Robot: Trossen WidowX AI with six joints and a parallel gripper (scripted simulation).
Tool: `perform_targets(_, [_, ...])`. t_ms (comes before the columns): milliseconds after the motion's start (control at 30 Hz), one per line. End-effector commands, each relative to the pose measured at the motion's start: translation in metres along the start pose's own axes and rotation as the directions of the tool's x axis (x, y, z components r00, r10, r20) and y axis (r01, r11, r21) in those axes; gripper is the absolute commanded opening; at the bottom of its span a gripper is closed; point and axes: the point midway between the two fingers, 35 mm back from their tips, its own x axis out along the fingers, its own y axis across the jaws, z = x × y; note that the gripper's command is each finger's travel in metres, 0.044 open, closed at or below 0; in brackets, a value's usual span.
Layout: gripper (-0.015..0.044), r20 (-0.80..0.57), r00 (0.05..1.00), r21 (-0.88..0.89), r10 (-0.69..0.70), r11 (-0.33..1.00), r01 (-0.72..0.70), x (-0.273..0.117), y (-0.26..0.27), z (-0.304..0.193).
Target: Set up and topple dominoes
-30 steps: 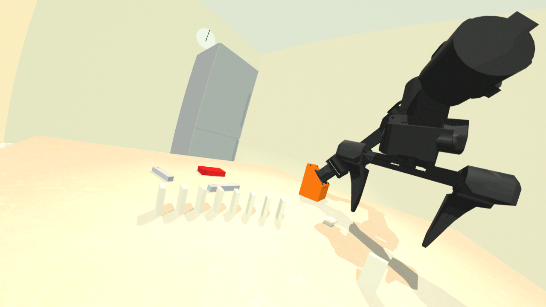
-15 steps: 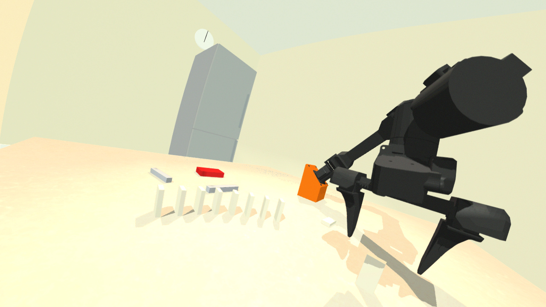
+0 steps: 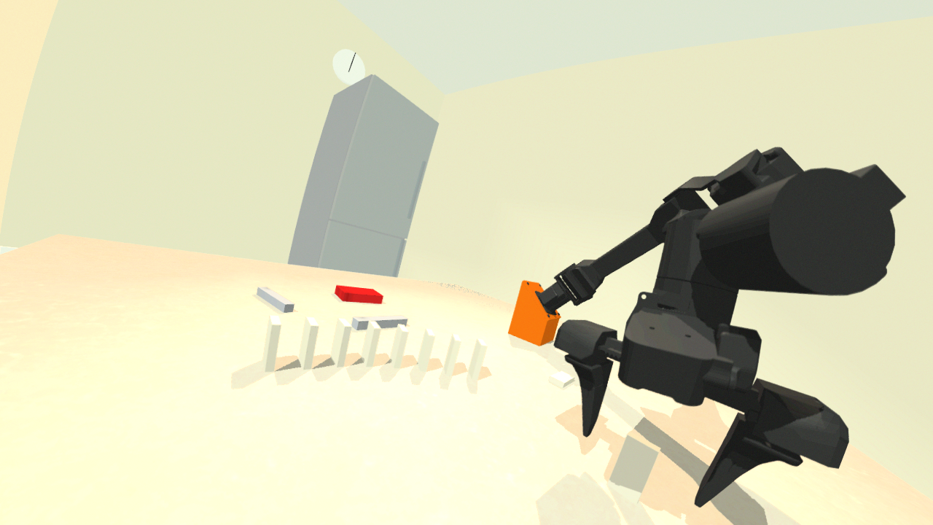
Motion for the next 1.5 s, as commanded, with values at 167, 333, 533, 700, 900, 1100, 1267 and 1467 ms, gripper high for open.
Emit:
perform_targets(167, [0.0256, 0.002, 1.0, 0.006, -0.004, 1.0, 0.004, 0.002, -0.001, 0.001])
perform_targets(333, [0.0125, 0.002, 1.0, 0.006, -0.004, 1.0, 0.004, 0.002, -0.001, 0.001])
perform_targets(533, [0.0107, 0.002, 1.0, 0.006, -0.004, 1.0, 0.004, 0.002, -0.001, 0.001])
perform_targets(700, [0.0107, 0.003, 1.0, 0.008, -0.004, 1.0, 0.004, 0.0, -0.001, 0.001])
perform_targets(900, [0.0107, 0.013, 1.0, 0.07, 0.002, 0.998, -0.002, -0.08, 0.0, 0.007])
perform_targets(1100, [0.0107, 0.02, 1.0, 0.111, 0.011, 0.994, -0.013, -0.131, -0.001, -0.001])
perform_targets(1267, [0.0107, 0.021, 1.0, 0.13, 0.006, 0.992, -0.009, -0.132, -0.01, 0.001])
perform_targets(1467, [0.0107, 0.019, 1.0, 0.294, -0.023, 0.956, 0.017, -0.137, -0.092, -0.002])
